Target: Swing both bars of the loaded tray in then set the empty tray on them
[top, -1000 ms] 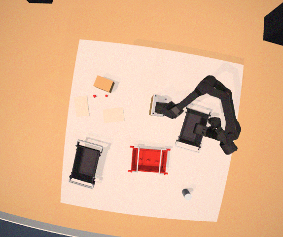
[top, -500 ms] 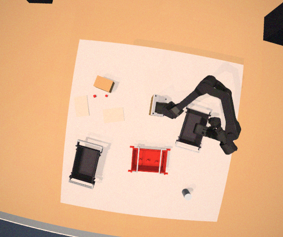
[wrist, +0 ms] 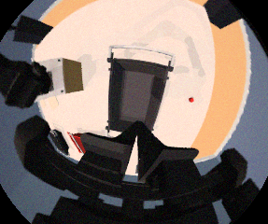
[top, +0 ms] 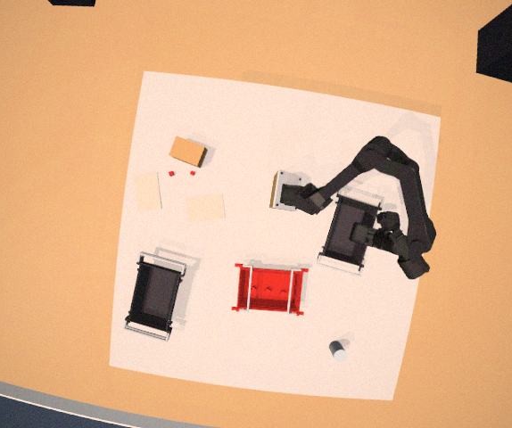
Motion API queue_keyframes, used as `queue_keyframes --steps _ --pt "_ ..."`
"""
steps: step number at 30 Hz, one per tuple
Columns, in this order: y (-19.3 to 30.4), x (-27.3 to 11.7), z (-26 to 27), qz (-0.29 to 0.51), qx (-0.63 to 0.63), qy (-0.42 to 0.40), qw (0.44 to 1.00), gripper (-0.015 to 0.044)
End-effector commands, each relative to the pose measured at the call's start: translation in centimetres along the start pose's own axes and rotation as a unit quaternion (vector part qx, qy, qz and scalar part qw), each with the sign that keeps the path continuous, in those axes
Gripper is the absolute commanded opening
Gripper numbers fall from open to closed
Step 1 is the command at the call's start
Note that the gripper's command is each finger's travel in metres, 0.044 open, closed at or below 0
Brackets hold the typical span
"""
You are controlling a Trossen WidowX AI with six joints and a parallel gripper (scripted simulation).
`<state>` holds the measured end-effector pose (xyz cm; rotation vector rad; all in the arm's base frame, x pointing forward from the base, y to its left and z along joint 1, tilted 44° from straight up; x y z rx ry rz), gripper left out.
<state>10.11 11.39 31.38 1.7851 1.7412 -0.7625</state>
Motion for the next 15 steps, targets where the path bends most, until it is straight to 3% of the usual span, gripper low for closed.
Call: queue_keyframes --steps 1,11,15 --pt "0.0 0.0 0.0 0.001 0.001 -0.001 1.000 0.0026" --pt "0.2 -1.8 0.0 0.000 0.000 -0.004 1.000 0.0289" --pt "-0.1 0.8 2.0 -0.001 0.002 -0.005 1.000 0.0394"
Point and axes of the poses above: the point midway between the two fingers, 35 mm back from their tips, its own x axis out along the fingers, its own z axis across the jaws, y = z × x, the point moved 9 cm from there along -x, back along the fingers, and after that the axes turned 6 degrees about -x, right-handed, at the moved point
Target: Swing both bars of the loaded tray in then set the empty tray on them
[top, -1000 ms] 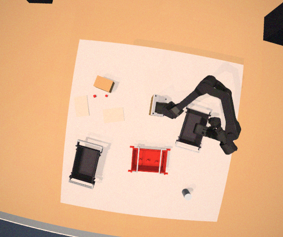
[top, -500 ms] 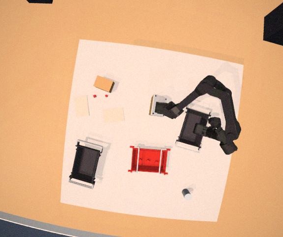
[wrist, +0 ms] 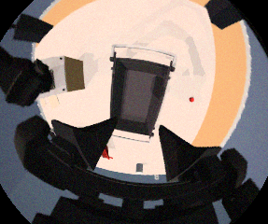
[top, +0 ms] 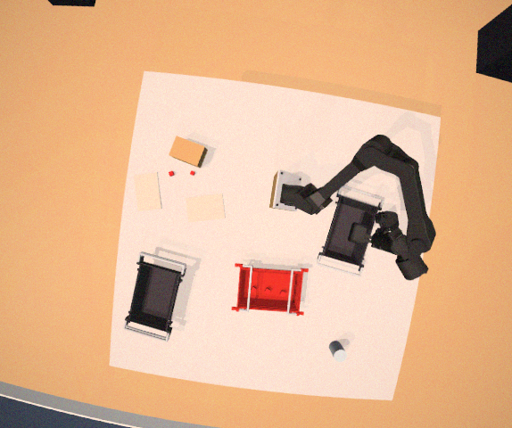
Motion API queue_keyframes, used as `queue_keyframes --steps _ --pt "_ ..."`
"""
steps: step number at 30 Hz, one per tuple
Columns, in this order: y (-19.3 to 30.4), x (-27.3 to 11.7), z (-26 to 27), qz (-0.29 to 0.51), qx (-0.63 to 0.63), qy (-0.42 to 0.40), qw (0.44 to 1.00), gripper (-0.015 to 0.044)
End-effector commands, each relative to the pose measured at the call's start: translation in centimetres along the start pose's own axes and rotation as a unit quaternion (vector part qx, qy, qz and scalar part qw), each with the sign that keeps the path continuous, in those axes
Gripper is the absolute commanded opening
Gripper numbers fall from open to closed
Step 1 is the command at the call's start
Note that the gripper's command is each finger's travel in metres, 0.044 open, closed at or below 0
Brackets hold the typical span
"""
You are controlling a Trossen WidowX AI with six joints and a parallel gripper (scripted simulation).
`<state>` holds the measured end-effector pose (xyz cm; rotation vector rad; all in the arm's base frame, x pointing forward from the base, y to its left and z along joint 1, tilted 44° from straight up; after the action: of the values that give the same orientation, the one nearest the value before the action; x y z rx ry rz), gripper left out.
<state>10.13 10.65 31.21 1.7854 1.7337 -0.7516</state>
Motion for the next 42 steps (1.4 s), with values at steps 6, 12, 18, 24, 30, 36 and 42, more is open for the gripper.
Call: queue_keyframes --steps 6,12,18,24,30,36,42 --pt "-1.0 5.2 6.2 -0.005 0.006 -0.002 1.000 0.0440" --pt "-1.6 7.5 9.2 -0.005 0.006 0.000 1.000 0.0440" --pt "-1.3 8.5 9.2 -0.006 0.005 -0.003 1.000 0.0440" --pt "-1.0 10.2 9.1 -0.006 0.004 -0.005 1.000 0.0440" --pt "-0.8 11.9 9.1 -0.006 0.004 -0.006 1.000 0.0440" --pt "-1.0 13.6 9.1 -0.006 0.004 -0.005 1.000 0.0440" --pt "-1.3 15.2 9.1 -0.006 0.005 -0.001 1.000 0.0440"
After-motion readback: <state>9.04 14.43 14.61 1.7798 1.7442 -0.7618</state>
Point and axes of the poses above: the point midway between the two fingers, 35 mm back from their tips, its own x axis out along the fingers, its own z axis across the jaws, y = z × x, the point moved 9 cm from there along -x, back along the fingers, and after that the axes turned 6 degrees about -x, right-handed, at the moved point
